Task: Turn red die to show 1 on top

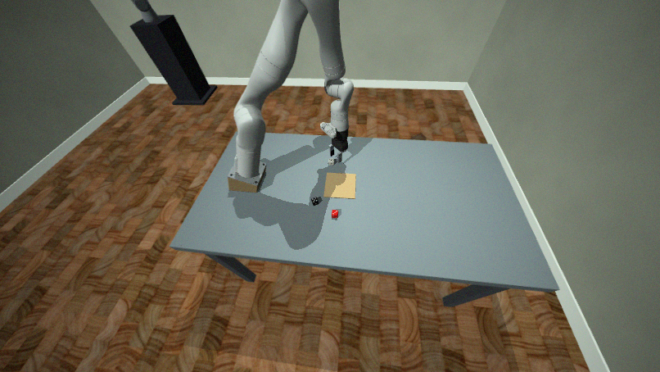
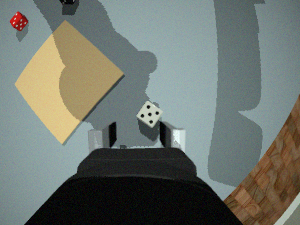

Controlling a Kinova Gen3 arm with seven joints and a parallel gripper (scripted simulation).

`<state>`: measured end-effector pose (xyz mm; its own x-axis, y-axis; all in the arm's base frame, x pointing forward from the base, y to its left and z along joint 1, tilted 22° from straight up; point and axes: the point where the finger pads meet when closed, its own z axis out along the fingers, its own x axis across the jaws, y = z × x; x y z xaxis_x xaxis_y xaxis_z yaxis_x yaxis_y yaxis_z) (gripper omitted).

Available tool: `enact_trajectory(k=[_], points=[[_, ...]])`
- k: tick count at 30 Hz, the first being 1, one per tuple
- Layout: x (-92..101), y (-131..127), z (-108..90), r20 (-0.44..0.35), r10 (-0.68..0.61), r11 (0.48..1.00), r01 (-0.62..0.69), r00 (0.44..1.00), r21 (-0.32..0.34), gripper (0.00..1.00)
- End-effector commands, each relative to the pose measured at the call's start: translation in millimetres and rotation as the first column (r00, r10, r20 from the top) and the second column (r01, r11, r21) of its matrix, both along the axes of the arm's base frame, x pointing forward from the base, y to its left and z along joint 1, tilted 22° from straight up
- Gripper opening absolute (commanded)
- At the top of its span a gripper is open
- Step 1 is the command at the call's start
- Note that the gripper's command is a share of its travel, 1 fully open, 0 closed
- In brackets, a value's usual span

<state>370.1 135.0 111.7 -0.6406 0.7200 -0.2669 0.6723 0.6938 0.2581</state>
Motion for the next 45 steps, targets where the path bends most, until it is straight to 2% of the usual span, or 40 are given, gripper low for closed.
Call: enact_trajectory(k=[1,8,18,33,35,45], points=[[-0.2,1.6,-0.1,-0.002,-0.009,1.0,0.01,1.0,0.002,1.0],[-1.0,1.6,1.9,-0.002,-0.009,1.0,0.009,1.0,0.002,1.0],[-6.0,1.9,14.7,-0.002,-0.009,1.0,0.009,1.0,0.002,1.0],[-25.9,2.7,64.6,-0.002,-0.009,1.0,0.009,1.0,0.002,1.0],[-25.9,2.7,64.6,-0.002,-0.009,1.0,0.009,1.0,0.002,1.0],[-36.8,3.1,92.0,-0.002,-0.009,1.0,0.009,1.0,0.002,1.0]])
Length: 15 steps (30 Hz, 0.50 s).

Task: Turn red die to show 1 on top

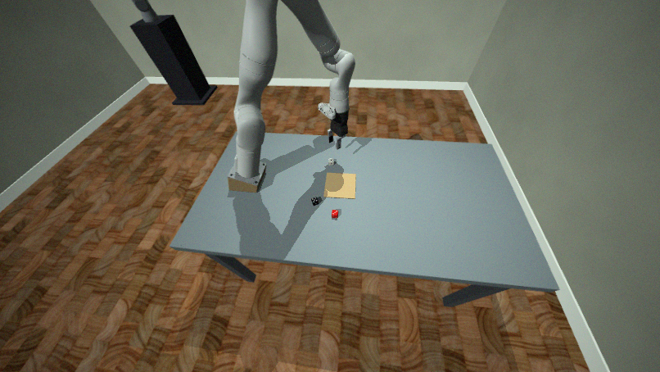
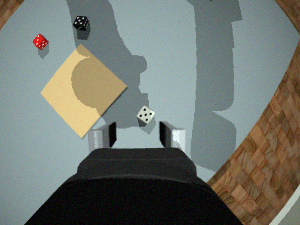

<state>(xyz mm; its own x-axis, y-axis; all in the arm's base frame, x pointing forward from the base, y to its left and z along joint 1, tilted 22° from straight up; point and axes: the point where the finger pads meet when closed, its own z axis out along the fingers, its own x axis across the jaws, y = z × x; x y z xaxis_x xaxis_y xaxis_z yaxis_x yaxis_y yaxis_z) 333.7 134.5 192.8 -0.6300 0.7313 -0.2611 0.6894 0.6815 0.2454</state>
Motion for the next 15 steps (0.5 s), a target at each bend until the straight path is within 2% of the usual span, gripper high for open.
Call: enact_trajectory(k=[1,15], points=[[-1.1,3.7,12.5,0.012,0.01,1.0,-0.01,1.0,0.007,1.0],[-3.4,3.8,18.3,0.012,0.01,1.0,-0.01,1.0,0.007,1.0]])
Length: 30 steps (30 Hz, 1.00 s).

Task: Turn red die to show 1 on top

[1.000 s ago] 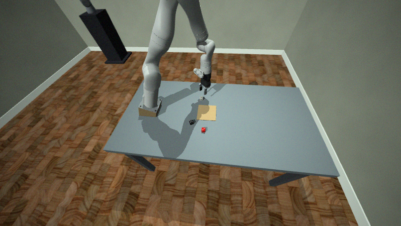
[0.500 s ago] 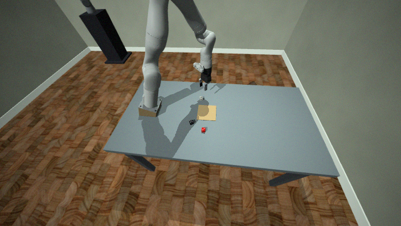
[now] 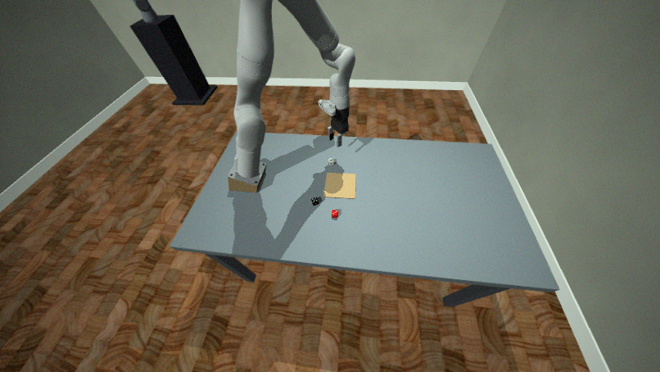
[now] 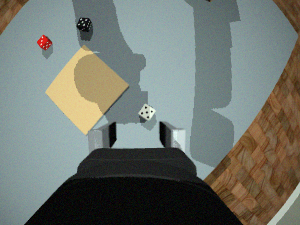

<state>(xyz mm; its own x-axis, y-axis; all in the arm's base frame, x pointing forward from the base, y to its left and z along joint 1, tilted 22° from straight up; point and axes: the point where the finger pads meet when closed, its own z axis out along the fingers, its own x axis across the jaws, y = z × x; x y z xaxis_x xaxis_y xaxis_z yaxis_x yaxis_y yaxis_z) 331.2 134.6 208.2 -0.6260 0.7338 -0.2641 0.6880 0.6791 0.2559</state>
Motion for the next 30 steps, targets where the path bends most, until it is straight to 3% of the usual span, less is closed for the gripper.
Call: enact_trajectory(k=[1,12,16,20,24,26,30], points=[[-0.9,3.6,2.9,0.002,0.012,1.0,-0.012,1.0,0.002,1.0],[-0.4,2.4,3.5,0.002,0.009,1.0,-0.009,1.0,0.003,1.0],[3.7,-9.3,8.5,0.004,-0.024,1.0,0.024,1.0,0.017,1.0],[12.8,-39.0,19.0,0.007,-0.105,0.993,0.104,0.994,0.051,1.0],[23.2,-87.2,29.8,0.005,-0.228,0.969,0.226,0.974,0.102,1.0],[23.2,-87.2,29.8,0.005,-0.228,0.969,0.226,0.974,0.102,1.0],[29.7,-147.6,34.3,-0.009,-0.37,0.917,0.366,0.929,0.16,1.0]])
